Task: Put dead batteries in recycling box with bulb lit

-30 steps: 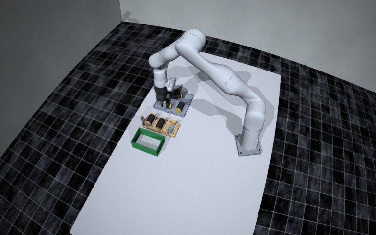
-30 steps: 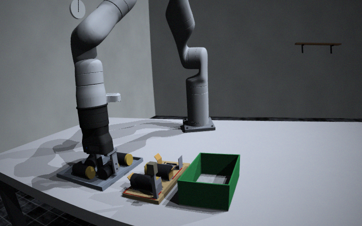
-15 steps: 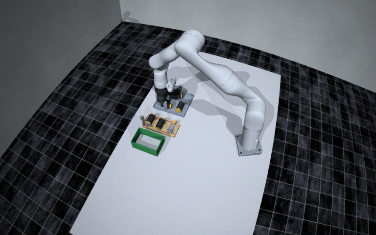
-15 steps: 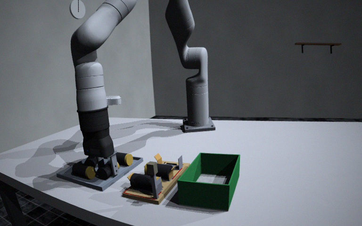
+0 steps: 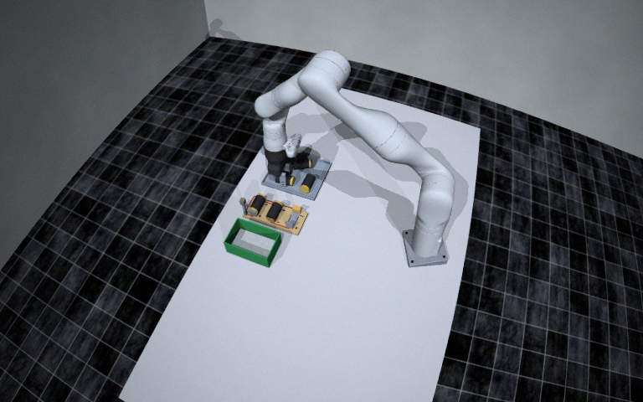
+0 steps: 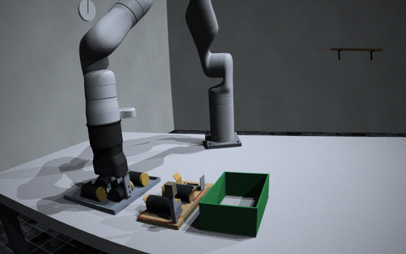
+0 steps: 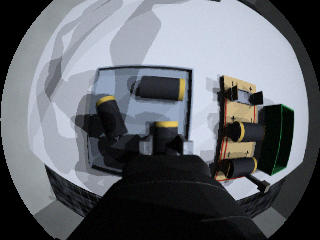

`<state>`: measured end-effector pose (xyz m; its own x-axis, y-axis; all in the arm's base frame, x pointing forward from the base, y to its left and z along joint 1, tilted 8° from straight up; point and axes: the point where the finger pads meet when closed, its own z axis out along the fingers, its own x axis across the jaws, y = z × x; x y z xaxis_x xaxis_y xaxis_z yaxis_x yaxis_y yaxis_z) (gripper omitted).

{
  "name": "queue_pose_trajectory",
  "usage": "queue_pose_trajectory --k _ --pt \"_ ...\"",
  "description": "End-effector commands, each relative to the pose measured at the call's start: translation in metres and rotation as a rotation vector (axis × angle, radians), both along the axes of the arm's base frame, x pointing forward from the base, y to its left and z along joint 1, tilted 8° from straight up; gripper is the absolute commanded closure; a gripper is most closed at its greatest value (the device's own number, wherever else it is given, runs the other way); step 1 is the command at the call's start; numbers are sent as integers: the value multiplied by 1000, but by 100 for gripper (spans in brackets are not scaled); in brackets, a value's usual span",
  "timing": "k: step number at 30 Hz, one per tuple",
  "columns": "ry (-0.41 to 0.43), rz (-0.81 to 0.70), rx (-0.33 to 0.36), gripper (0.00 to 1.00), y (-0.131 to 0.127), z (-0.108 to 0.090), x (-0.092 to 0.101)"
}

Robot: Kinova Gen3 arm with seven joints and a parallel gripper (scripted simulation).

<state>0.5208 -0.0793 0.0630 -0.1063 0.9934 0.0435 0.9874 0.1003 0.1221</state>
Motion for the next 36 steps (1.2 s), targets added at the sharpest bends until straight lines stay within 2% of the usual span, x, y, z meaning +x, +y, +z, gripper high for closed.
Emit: queue_pose_trajectory --k 1,15,28,36 --pt "-2 0 0 43 0 1 1" --pt "-2 0 0 43 0 2 1" --pt "-2 0 0 43 -3 42 -4" --pt "-2 0 0 43 -3 46 -5"
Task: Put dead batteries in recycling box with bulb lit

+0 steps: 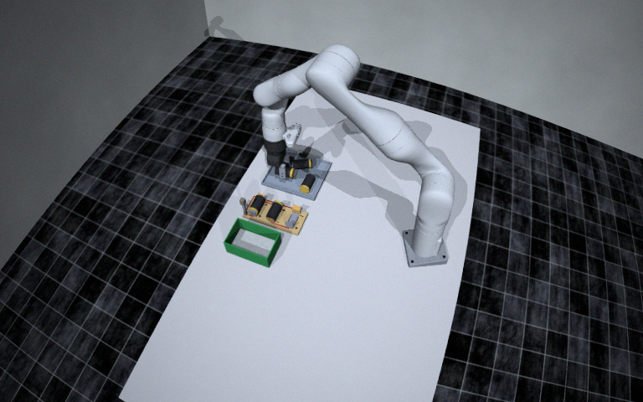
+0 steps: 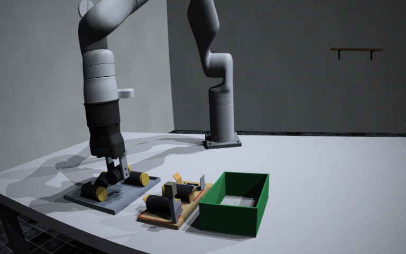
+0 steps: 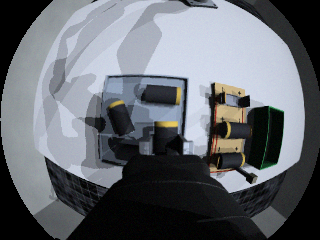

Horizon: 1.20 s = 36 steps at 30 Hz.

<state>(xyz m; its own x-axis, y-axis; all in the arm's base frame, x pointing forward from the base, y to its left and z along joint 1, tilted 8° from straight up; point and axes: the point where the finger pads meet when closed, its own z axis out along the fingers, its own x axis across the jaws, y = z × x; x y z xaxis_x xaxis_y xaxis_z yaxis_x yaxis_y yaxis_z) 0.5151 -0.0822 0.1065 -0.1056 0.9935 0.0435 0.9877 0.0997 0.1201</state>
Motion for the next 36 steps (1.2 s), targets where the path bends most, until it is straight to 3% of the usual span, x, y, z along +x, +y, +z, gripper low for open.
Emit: queue_pose_trajectory --k 1,7,15,19,36 --pt "-4 0 0 43 0 3 1" --pt "-4 0 0 43 -1 14 0" --pt "-4 0 0 43 -3 67 -7" --pt "-4 0 0 43 -4 84 -9" --pt "-4 -4 0 43 -5 88 -9"
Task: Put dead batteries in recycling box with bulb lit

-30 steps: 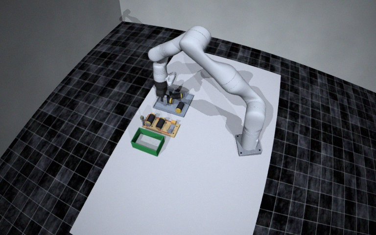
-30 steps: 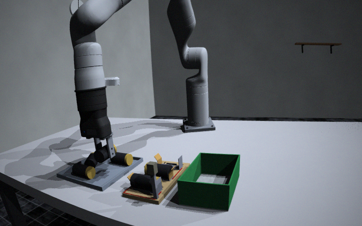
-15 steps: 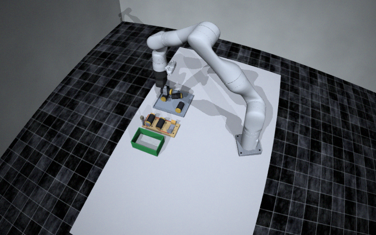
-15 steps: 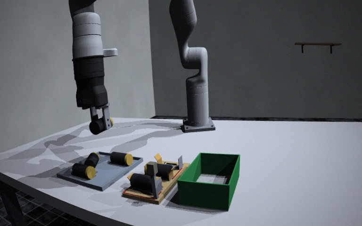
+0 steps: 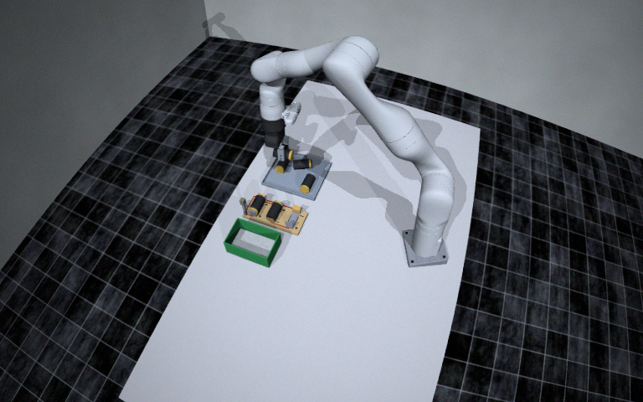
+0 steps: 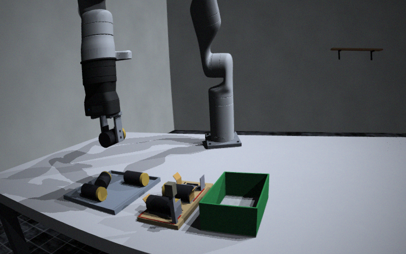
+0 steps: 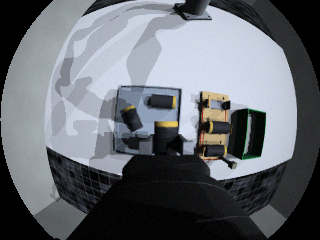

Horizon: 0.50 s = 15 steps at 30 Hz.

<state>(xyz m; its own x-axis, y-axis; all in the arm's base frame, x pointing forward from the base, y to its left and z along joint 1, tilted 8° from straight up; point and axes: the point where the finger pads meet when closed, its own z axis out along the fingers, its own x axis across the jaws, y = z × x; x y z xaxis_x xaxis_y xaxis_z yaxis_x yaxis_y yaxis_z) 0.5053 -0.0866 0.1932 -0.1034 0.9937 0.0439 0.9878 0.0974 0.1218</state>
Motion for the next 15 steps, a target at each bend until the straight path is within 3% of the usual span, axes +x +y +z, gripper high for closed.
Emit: queue_pose_trajectory --k 1,15 --pt "-2 -3 0 43 0 1 0" --pt "0 -47 5 43 0 1 0"
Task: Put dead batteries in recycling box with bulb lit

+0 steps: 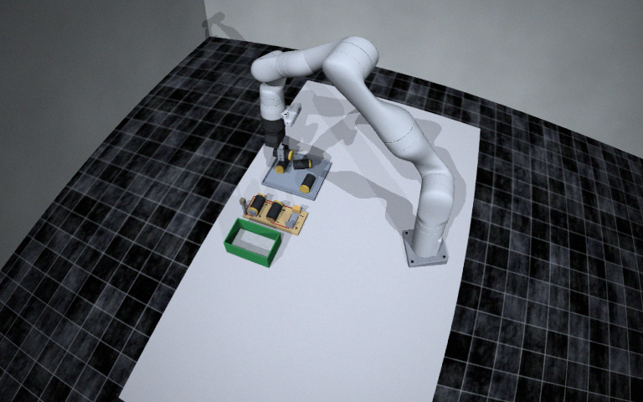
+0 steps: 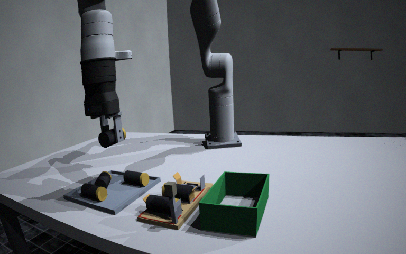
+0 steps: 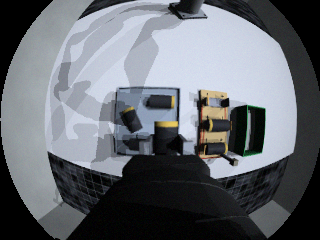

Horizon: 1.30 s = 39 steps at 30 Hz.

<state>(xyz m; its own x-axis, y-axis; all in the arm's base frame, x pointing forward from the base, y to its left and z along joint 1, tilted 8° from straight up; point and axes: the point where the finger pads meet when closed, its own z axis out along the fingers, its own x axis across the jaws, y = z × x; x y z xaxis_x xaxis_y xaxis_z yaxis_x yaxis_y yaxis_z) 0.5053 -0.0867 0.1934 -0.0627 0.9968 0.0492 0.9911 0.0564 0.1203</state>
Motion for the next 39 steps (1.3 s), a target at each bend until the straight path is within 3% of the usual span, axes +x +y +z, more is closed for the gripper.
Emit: queue_pose_trajectory --k 1,22,39 --pt "-1 -12 1 43 0 1 0" --pt "9 -193 22 43 0 1 0" --pt "24 -456 54 43 0 1 0"
